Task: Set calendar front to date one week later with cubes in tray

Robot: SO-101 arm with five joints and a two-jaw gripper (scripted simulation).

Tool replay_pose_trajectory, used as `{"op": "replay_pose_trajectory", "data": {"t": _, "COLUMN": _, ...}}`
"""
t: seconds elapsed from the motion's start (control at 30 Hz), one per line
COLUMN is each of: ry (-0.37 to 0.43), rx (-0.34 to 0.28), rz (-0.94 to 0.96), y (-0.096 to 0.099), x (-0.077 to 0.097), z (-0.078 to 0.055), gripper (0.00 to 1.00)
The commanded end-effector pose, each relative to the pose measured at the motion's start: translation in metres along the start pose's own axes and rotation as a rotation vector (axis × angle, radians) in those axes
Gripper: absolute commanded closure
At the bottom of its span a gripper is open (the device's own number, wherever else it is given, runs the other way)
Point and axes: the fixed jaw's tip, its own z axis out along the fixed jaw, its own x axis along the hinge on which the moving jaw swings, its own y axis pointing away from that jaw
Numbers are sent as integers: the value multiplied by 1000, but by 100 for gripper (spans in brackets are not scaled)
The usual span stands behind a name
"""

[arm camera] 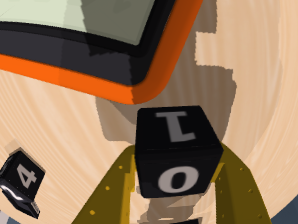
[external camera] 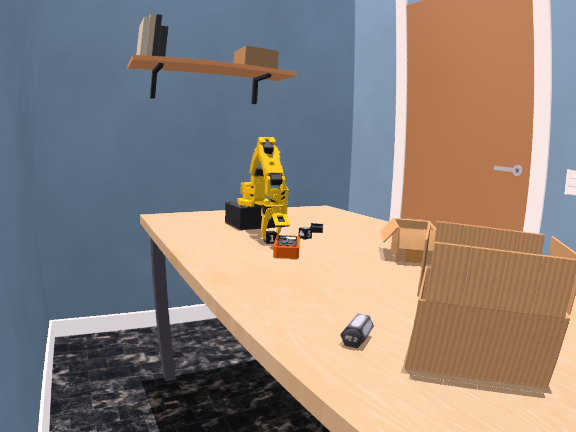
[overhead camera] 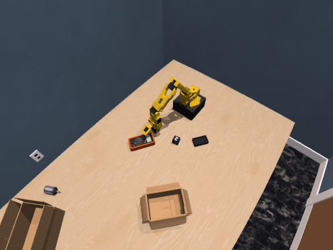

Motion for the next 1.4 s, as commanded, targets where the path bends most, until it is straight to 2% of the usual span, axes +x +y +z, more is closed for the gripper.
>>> {"op": "replay_pose_trajectory", "data": {"t": 0.0, "ry": 7, "rx": -2, "rz": -1, "y": -2, "x": 1, "z": 3, "gripper": 94}}
{"op": "replay_pose_trajectory", "data": {"t": 0.23, "ry": 7, "rx": -2, "rz": -1, "y": -2, "x": 1, "z": 3, "gripper": 100}}
{"op": "replay_pose_trajectory", "data": {"t": 0.63, "ry": 7, "rx": -2, "rz": -1, "y": -2, "x": 1, "z": 0, "gripper": 100}}
{"op": "replay_pose_trajectory", "data": {"t": 0.93, "ry": 7, "rx": -2, "rz": -1, "y": -2, "x": -1, "z": -22, "gripper": 100}}
{"op": "replay_pose_trajectory", "data": {"t": 1.0, "ry": 7, "rx": -2, "rz": -1, "y": -2, "x": -1, "z": -22, "gripper": 100}}
{"op": "replay_pose_trajectory", "data": {"t": 1.2, "ry": 7, "rx": -2, "rz": -1, "y": -2, "x": 0, "z": -39, "gripper": 100}}
{"op": "replay_pose_trajectory", "data": {"t": 1.37, "ry": 7, "rx": -2, "rz": -1, "y": -2, "x": 0, "z": -47, "gripper": 100}}
